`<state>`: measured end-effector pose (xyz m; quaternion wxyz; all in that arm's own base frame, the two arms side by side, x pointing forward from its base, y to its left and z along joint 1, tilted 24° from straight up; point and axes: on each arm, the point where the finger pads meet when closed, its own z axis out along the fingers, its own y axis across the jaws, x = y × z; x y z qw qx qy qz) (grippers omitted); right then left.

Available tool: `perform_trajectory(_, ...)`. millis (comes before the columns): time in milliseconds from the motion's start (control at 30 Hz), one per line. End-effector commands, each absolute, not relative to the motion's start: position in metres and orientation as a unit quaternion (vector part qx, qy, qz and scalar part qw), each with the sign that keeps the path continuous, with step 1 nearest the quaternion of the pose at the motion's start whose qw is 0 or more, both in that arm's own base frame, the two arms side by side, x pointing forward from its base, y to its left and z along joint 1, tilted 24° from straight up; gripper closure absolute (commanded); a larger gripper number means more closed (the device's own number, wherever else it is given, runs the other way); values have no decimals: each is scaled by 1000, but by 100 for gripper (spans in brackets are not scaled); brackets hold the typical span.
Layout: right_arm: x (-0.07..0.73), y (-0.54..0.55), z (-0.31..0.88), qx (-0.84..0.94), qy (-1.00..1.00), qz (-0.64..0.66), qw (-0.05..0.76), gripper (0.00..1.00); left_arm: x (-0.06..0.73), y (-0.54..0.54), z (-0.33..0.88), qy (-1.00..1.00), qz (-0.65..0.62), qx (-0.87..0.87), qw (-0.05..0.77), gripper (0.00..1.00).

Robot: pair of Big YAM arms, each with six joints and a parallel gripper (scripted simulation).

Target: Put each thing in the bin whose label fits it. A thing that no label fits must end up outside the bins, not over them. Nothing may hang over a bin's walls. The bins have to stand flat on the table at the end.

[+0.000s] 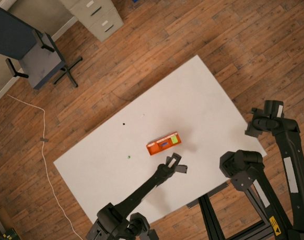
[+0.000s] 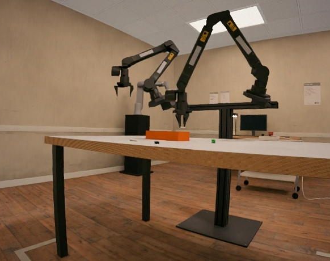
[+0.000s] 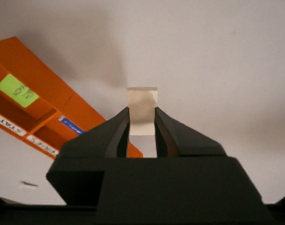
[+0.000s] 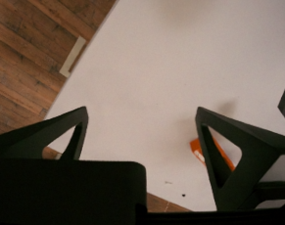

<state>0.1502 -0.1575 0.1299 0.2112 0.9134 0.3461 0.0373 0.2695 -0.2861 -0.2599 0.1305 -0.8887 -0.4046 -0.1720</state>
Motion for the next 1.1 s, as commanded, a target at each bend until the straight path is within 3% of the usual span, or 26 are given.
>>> perform_trajectory(0, 147, -157, 132, 916, 341, 36, 208, 0, 284, -321, -244, -409, -176, -890, 94, 80)
perform_trajectory(500, 147, -157, 132, 916, 341, 36, 208, 0, 347, -277, -220, -412, -179, -887, 102, 80)
perform_trajectory(1067, 147, -157, 132, 916, 341, 36, 208, 0, 408, -229, -191, -636, -200, -743, 63, 80)
